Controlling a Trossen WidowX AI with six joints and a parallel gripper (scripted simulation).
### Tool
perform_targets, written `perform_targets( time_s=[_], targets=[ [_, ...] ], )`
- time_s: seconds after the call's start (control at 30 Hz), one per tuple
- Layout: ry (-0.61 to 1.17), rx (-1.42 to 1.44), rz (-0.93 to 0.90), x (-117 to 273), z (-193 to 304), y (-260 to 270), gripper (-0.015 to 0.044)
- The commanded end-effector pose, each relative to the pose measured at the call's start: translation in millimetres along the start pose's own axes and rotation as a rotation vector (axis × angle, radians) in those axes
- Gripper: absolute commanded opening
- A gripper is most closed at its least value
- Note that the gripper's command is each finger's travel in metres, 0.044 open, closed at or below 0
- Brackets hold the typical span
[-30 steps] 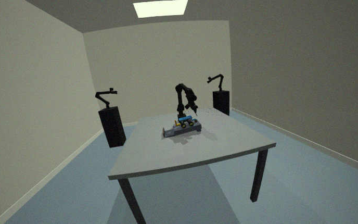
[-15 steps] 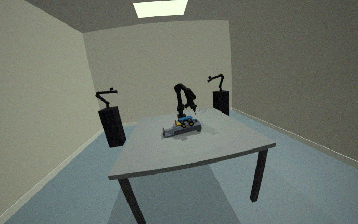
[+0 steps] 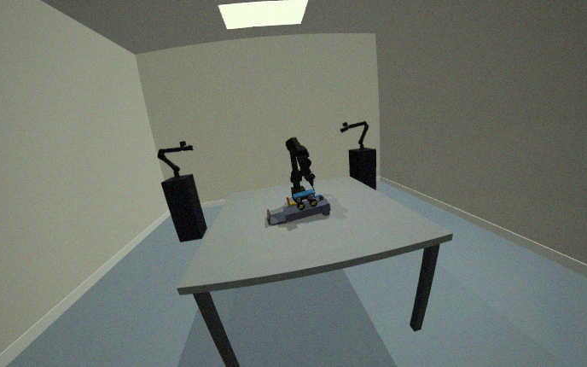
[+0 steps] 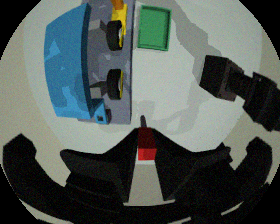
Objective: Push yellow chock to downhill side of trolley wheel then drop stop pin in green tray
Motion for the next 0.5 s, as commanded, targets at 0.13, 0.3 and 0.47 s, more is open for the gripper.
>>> perform_targets(
  time_s=[0.13, 0.3, 0.47],
  targets=[
    [0.003, 0.002, 0.004, 3.8, -31.8, -0.8, 0.0],
    [0.001, 0.002, 0.004, 6.8, -52.3, -1.3, 0.0],
    [-0.001, 0.002, 0.005, 9.7, -72.8, -2.2, 0.0]
  ],
)
Point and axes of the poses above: the point midway between the two fingers, 35 mm back from their tips, its own x axis back along the fingers, its own y axis across the jaws, z = x × y, the point moved 9 cm from there along x, back along the fingers, and after that the axes turned 2 degrees about x, right-handed, at the moved point
